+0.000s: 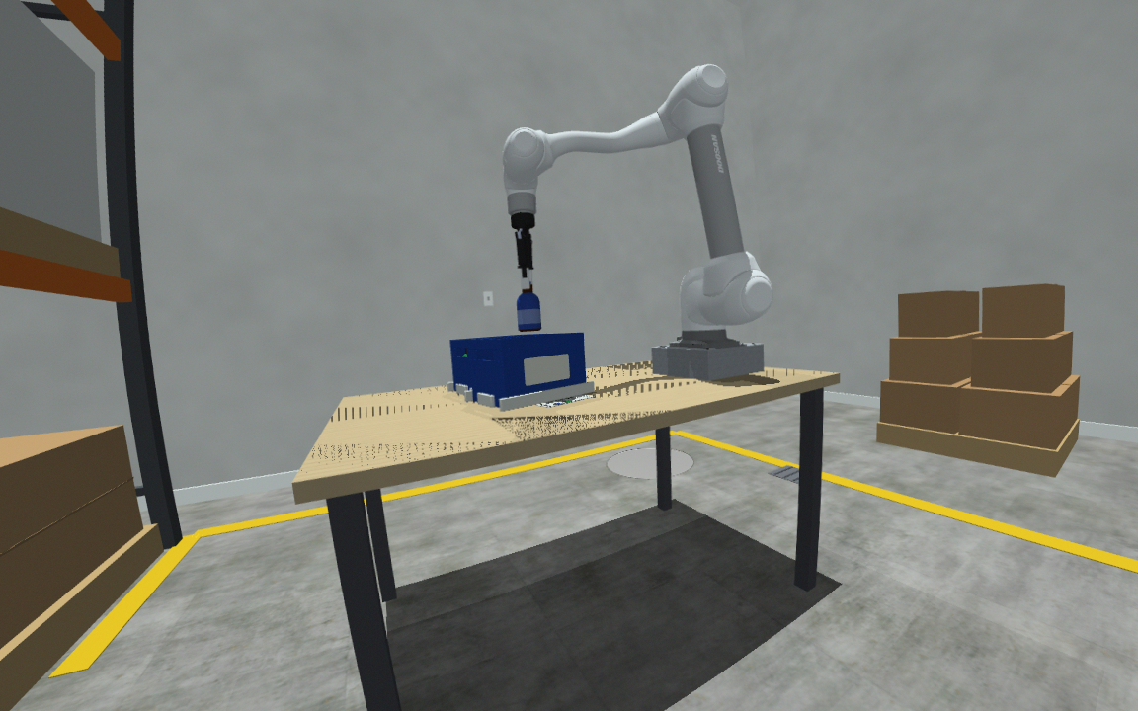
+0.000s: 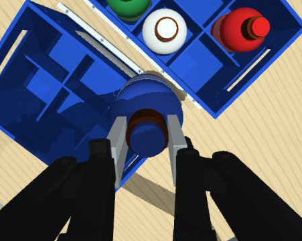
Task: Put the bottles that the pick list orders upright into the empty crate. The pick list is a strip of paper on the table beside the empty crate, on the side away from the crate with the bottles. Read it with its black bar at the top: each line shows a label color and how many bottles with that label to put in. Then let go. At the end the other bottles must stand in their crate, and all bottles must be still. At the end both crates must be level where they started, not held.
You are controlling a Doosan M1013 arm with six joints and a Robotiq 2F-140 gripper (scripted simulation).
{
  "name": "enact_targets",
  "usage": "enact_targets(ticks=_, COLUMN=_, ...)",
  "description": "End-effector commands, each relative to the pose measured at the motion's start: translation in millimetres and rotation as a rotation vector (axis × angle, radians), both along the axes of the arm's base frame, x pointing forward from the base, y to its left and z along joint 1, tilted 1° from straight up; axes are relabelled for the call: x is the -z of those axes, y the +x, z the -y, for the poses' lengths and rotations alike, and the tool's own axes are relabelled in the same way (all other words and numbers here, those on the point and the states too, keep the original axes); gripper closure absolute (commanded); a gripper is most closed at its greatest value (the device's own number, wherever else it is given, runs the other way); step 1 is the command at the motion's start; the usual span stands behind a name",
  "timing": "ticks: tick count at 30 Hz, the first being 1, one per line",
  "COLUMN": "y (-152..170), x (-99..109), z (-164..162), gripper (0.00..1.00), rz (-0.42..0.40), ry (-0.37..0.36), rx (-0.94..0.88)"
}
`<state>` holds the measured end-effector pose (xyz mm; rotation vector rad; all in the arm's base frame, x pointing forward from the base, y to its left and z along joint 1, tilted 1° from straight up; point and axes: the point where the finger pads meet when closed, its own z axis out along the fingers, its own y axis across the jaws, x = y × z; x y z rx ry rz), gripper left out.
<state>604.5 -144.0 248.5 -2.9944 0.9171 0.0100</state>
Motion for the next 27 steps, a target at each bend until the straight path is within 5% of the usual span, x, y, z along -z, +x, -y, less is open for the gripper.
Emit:
enact_targets(ticks=1, y=-1.9, x=-0.2, z=-4.0, gripper=1.0, rz=0.0, ry=0.0, rx=0.0)
enact_targets(ticks=27, y=-22.3, x=-0.7, z=-45.8, gripper=1.0, rz=0.0, ry=0.0, rx=0.0)
